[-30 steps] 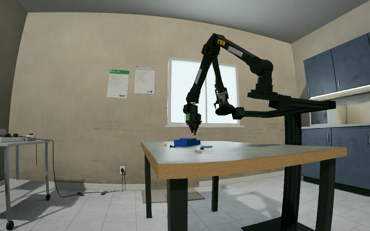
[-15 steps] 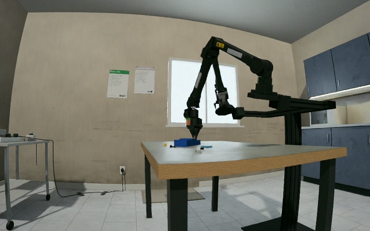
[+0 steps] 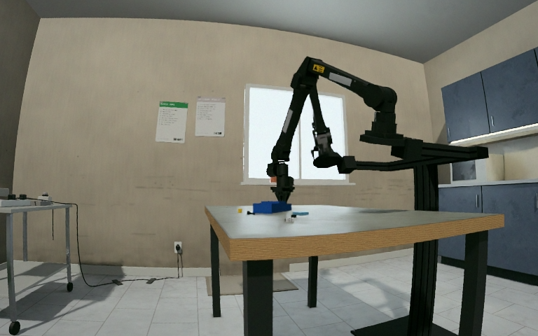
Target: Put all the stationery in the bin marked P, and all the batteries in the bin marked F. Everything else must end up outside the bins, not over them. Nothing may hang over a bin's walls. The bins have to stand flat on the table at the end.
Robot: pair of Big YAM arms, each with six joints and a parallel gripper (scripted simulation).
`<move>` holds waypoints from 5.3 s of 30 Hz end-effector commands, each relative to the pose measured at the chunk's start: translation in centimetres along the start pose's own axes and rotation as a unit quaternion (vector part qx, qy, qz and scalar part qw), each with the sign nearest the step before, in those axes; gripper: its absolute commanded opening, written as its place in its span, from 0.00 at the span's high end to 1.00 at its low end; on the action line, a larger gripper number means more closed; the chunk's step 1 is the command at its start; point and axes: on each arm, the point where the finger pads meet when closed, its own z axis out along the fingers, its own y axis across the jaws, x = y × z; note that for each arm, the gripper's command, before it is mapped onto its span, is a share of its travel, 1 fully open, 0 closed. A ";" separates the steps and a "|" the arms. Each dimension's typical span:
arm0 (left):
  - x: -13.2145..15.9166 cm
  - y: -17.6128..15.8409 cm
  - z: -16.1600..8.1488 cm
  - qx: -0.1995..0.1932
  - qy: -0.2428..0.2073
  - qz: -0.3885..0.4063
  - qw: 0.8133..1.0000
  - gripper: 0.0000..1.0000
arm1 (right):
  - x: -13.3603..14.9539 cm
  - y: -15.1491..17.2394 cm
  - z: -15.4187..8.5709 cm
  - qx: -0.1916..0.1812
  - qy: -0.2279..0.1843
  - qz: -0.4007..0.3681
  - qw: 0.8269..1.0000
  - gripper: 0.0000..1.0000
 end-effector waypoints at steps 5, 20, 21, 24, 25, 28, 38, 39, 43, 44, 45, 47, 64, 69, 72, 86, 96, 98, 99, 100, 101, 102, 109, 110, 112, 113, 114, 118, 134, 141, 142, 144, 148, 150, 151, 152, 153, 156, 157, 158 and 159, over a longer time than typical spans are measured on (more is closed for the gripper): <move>-0.7 2.5 -0.8 -0.013 -0.008 -0.003 1.000 0.91 | -2.4 -0.4 -1.6 0.003 -0.018 0.008 1.000 0.00; 0.2 0.9 -0.4 -0.009 -0.005 -0.002 1.000 0.72 | -2.4 -0.4 -1.6 0.003 -0.018 0.008 1.000 0.00; 0.2 1.0 -0.5 -0.010 -0.006 -0.002 1.000 0.72 | -2.4 -0.4 -1.6 0.003 -0.018 0.008 1.000 0.00; 0.2 1.0 -0.6 -0.011 -0.006 -0.002 1.000 0.72 | -2.4 -0.4 -1.6 0.003 -0.018 0.008 1.000 0.00; 0.2 1.1 -0.6 -0.011 -0.006 -0.003 1.000 0.72 | -2.4 -0.4 -1.6 0.003 -0.018 0.008 1.000 0.00; 0.2 1.1 -0.6 -0.012 -0.007 -0.003 1.000 0.72 | -2.4 -0.4 -1.6 0.003 -0.018 0.008 1.000 0.00; 0.2 1.3 -0.9 -0.014 -0.008 -0.003 1.000 0.72 | -2.4 -0.4 -1.6 0.003 -0.018 0.008 1.000 0.00; 0.2 1.3 -0.9 -0.014 -0.008 -0.003 1.000 0.72 | -2.4 -0.4 -1.6 0.003 -0.018 0.008 1.000 0.00; 0.1 1.6 -2.4 -0.017 -0.010 -0.004 1.000 0.72 | -2.4 -0.4 -1.6 0.003 -0.018 0.008 1.000 0.00; 0.1 1.4 -2.5 -0.014 -0.008 -0.003 1.000 0.72 | -2.4 -0.4 -1.6 0.003 -0.018 0.008 1.000 0.00; 0.1 1.4 -2.5 -0.014 -0.008 -0.003 1.000 0.72 | -2.4 -0.4 -1.6 0.003 -0.018 0.008 1.000 0.00; 0.4 0.2 -0.6 0.000 0.001 0.000 1.000 0.72 | -2.4 -0.4 -1.6 0.003 -0.018 0.008 1.000 0.00; -0.2 0.7 -4.1 -0.010 -0.004 -0.001 1.000 0.72 | -2.4 -0.4 -1.6 0.003 -0.018 0.008 1.000 0.00; -0.6 0.7 -7.3 -0.015 -0.008 -0.001 1.000 0.72 | -2.4 -0.4 -1.6 0.003 -0.018 0.008 1.000 0.00; -0.4 1.6 -7.8 -0.019 -0.012 -0.006 1.000 0.72 | -2.4 -0.4 -1.6 0.003 -0.018 0.008 1.000 0.00; -0.7 1.5 -6.5 -0.018 -0.011 -0.002 1.000 0.72 | -2.4 -0.4 -1.6 0.003 -0.018 0.008 1.000 0.00; -0.8 1.5 -6.6 -0.018 -0.011 -0.002 1.000 0.72 | -2.4 -0.4 -1.6 0.003 -0.018 0.008 1.000 0.00; -1.7 1.9 -7.4 -0.023 -0.014 -0.002 1.000 0.72 | -2.4 -0.4 -1.6 0.003 -0.018 0.008 1.000 0.00; -1.7 2.1 -7.4 -0.024 -0.014 -0.002 1.000 0.72 | -2.4 -0.4 -1.6 0.003 -0.018 0.008 1.000 0.00; -0.8 1.6 -6.6 -0.018 -0.011 -0.002 1.000 0.72 | -2.4 -0.4 -1.6 0.003 -0.018 0.008 1.000 0.00; -1.6 2.2 -7.4 -0.024 -0.015 -0.002 1.000 0.72 | -2.4 -0.4 -1.6 0.003 -0.018 0.008 1.000 0.00; -0.8 1.6 -6.6 -0.018 -0.011 -0.002 1.000 0.72 | -2.4 -0.4 -1.6 0.003 -0.018 0.008 1.000 0.00; -1.6 2.2 -7.2 -0.022 -0.014 -0.003 1.000 0.72 | -2.4 -0.4 -1.6 0.003 -0.018 0.008 1.000 0.00; -1.6 2.2 -7.2 -0.022 -0.014 -0.003 1.000 0.72 | -2.4 -0.4 -1.6 0.003 -0.018 0.008 1.000 0.00; -1.6 2.1 -7.2 -0.022 -0.014 -0.003 1.000 0.72 | -2.4 -0.4 -1.6 0.003 -0.018 0.008 1.000 0.00; -1.6 2.1 -7.2 -0.022 -0.014 -0.003 1.000 0.72 | -2.4 -0.4 -1.6 0.003 -0.018 0.008 1.000 0.00; -1.6 2.1 -7.2 -0.022 -0.014 -0.003 1.000 0.72 | -2.4 -0.4 -1.6 0.003 -0.018 0.008 1.000 0.00; 0.6 1.5 -7.3 -0.021 -0.016 -0.040 0.999 0.47 | -2.4 -0.4 -1.6 0.003 -0.018 0.008 1.000 0.00; 10.3 -5.3 -6.8 -0.007 -0.011 -0.273 0.962 0.47 | -2.4 -0.4 -1.6 0.003 -0.018 0.008 1.000 0.00; 15.2 -8.7 -6.6 -0.005 -0.009 -0.362 0.932 0.47 | -2.4 -0.4 -1.6 0.003 -0.018 0.008 1.000 0.00; 15.9 -9.2 -6.6 -0.006 -0.009 -0.376 0.927 0.47 | -2.4 -0.4 -1.6 0.003 -0.018 0.008 1.000 0.00; 17.3 -10.2 -6.5 -0.008 -0.011 -0.402 0.915 0.47 | -2.4 -0.4 -1.6 0.003 -0.018 0.008 1.000 0.00; 18.7 -11.2 -6.5 -0.012 -0.013 -0.430 0.903 0.47 | -2.4 -0.4 -1.6 0.003 -0.018 0.008 1.000 0.00; 20.1 -12.2 -6.4 -0.015 -0.015 -0.443 0.896 0.47 | -2.4 -0.4 -1.6 0.003 -0.018 0.008 1.000 0.00; 20.8 -12.7 -6.4 -0.015 -0.015 -0.443 0.896 0.47 | -2.4 -0.4 -1.6 0.003 -0.018 0.008 1.000 0.00; 21.5 -13.2 -6.4 -0.015 -0.014 -0.434 0.901 0.47 | -2.4 -0.4 -1.6 0.003 -0.018 0.008 1.000 0.00; 22.2 -13.7 -6.3 -0.015 -0.014 -0.434 0.901 0.47 | -2.4 -0.4 -1.6 0.003 -0.018 0.008 1.000 0.00; 24.1 -15.1 -6.3 -0.015 -0.013 -0.434 0.901 0.47 | -2.4 -0.4 -1.6 0.003 -0.018 0.008 1.000 0.00; 24.3 -15.2 -6.2 -0.015 -0.013 -0.434 0.901 0.47 | -2.4 -0.4 -1.6 0.003 -0.018 0.008 1.000 0.00; 24.4 -15.5 -6.0 -0.012 -0.011 -0.433 0.901 0.47 | -2.4 -0.4 -1.6 0.003 -0.018 0.008 1.000 0.00; 24.3 -16.5 -5.0 0.000 -0.003 -0.430 0.903 0.47 | -2.4 -0.4 -1.6 0.003 -0.018 0.008 1.000 0.00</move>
